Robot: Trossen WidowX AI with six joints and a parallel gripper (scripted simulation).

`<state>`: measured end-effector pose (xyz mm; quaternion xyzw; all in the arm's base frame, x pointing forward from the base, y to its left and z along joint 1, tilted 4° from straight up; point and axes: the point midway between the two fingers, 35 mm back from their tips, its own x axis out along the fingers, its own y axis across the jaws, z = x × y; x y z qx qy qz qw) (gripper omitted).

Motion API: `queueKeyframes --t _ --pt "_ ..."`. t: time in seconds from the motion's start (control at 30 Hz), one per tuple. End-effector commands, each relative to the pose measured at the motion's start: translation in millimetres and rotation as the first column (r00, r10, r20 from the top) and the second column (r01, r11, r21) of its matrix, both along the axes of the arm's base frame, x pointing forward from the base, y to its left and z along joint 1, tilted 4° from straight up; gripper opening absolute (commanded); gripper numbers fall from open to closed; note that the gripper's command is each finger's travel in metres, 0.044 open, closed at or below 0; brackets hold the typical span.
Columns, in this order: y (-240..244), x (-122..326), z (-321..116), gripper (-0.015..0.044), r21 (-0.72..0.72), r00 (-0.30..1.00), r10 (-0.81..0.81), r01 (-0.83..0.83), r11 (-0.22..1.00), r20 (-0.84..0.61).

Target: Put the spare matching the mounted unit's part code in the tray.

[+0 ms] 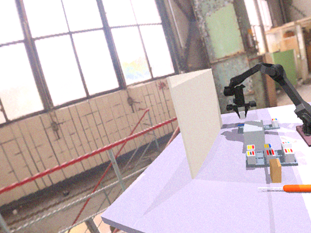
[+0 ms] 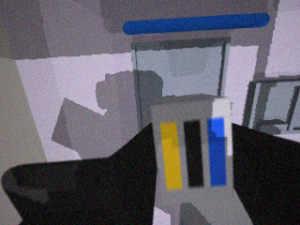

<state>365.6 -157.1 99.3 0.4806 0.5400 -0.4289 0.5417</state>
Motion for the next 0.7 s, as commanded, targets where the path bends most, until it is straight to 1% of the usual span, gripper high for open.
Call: queueKeyframes --t 0.0,0.67 --pt "1 -1 -4 0.0 0.006 1.0 -0.006 0.006 1.0 -0.005" --pt "3 -2 -18 0.0 0.007 1.0 -0.005 0.005 1.0 -0.006"
